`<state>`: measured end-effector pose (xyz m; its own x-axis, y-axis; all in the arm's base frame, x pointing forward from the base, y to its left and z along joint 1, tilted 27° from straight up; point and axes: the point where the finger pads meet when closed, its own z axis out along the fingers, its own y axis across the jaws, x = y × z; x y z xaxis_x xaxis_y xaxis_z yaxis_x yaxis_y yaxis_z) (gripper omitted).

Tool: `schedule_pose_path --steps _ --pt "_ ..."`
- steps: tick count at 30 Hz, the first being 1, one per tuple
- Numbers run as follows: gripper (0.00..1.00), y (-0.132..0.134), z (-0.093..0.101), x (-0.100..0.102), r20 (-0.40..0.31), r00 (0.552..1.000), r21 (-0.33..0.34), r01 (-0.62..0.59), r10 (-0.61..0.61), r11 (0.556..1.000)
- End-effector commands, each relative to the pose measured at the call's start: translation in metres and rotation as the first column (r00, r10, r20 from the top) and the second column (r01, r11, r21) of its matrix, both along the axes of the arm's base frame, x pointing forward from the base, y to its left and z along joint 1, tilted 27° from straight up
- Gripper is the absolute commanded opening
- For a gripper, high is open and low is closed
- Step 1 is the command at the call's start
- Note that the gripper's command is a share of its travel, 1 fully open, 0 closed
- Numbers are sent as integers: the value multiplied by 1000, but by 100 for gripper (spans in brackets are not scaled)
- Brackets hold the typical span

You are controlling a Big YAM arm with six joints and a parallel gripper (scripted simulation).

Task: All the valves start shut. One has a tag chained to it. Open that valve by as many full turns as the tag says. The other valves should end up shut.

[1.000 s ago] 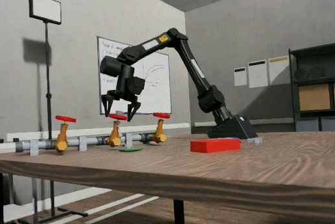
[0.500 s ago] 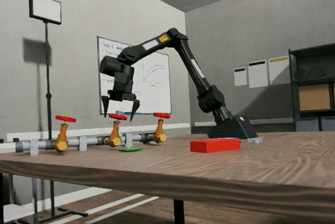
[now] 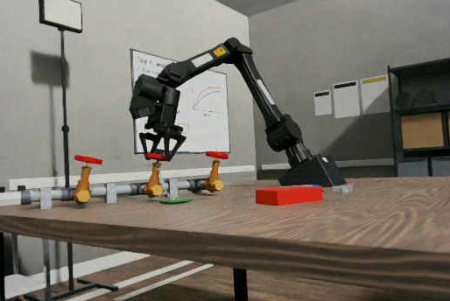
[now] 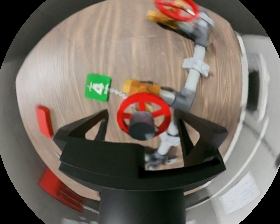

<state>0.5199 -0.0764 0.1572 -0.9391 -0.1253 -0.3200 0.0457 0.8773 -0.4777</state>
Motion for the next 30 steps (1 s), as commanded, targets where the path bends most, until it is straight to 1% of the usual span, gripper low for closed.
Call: schedule_pose_path --steps 1,3,5,7,9,11,12,15,19,22,30 --pt "100 -2 11 2 157 944 137 270 -290 953" --pt "100 -2 13 4 195 904 191 345 -380 919" --pt "100 -2 12 4 224 855 246 415 -468 876" --pt "100 -2 12 4 247 796 304 477 -552 825" --pt "100 -2 12 4 264 728 362 533 -632 765" --pt "100 -2 12 4 264 728 362 533 -632 765" --pt "100 -2 12 4 275 633 433 591 -724 681" --pt "100 -2 12 4 274 508 516 640 -817 570" --pt "100 -2 12 4 250 317 617 676 -915 403" --pt "100 -2 12 4 249 311 620 676 -917 398" --pt "100 -1 12 4 247 312 621 676 -917 397"
